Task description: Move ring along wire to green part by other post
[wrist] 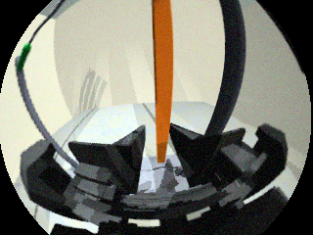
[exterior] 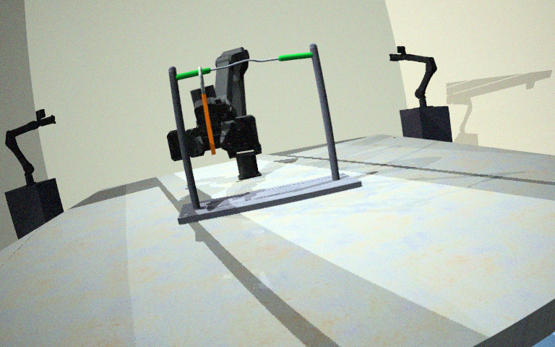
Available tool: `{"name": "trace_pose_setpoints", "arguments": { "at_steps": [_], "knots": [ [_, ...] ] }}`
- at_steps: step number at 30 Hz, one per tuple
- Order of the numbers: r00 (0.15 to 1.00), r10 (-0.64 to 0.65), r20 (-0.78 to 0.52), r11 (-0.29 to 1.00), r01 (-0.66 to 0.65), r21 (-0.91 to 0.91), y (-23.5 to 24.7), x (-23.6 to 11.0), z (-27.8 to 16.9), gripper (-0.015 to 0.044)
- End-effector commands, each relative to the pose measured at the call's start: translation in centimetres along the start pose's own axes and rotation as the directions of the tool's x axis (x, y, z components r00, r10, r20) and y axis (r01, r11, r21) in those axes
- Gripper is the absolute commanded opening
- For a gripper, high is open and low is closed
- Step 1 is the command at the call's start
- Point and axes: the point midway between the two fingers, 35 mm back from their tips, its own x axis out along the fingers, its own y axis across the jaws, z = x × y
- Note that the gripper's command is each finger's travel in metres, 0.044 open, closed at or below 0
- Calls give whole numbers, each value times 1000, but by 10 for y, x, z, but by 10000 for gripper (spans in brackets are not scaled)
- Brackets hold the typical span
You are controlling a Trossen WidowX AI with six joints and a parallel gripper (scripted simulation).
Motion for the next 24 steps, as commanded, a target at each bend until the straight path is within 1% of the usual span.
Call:
{"name": "trace_pose_setpoints", "arguments": {
  "at_steps": [1,6,18,24],
  "knots": [
    [1000,-6,3,1000,6,2,-1,0,1,160],
    [1000,-6,3,1000,6,2,-1,0,1,160],
    [1000,0,0,1000,0,0,0,0,0,-150],
    [1000,0,0,1000,0,0,0,0,0,-150]
  ]
}}
